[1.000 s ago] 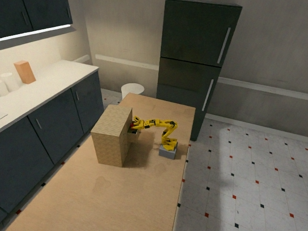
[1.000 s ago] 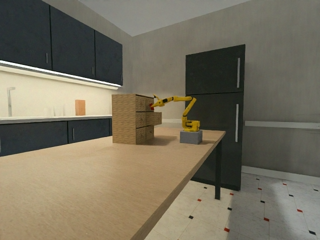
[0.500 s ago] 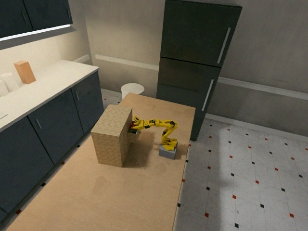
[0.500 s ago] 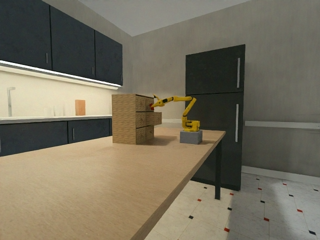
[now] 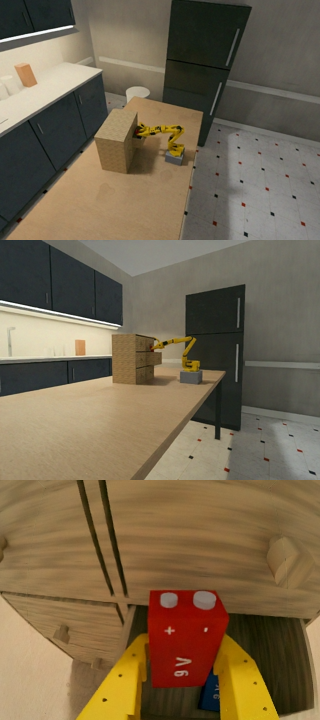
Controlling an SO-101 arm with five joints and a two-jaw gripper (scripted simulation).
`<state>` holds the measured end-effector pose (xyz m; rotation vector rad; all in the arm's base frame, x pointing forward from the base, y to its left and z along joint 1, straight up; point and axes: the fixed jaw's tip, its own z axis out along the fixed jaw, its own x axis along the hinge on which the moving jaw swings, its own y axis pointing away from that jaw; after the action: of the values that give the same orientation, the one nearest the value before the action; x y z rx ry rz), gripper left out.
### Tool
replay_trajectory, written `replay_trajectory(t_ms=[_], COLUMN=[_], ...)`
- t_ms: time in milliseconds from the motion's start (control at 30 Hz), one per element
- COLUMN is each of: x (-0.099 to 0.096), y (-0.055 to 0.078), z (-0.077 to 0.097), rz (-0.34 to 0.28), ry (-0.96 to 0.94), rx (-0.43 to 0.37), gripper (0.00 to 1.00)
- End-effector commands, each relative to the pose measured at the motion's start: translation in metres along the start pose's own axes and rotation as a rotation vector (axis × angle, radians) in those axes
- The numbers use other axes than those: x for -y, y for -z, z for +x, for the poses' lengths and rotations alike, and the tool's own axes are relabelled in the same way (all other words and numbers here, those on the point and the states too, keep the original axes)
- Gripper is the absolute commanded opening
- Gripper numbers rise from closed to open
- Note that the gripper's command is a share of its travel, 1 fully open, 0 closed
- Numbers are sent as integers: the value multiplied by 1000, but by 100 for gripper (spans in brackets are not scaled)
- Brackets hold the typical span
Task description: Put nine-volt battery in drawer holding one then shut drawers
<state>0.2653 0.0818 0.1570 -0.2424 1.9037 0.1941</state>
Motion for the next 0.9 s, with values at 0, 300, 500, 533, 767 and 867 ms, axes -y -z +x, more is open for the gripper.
replay_trajectory(t_ms=[0, 300, 500, 533, 767, 867], x=[1, 0, 0, 0, 0, 0], y=[-1, -5, -5, -5, -5, -5], z=[2, 17, 17, 17, 20, 20], rz=[4, 0, 0, 0, -1, -1], ry=[6, 7, 7, 7, 8, 8], rx=[0, 0, 0, 0, 0, 0], gripper=[0, 0, 0, 0, 0, 0])
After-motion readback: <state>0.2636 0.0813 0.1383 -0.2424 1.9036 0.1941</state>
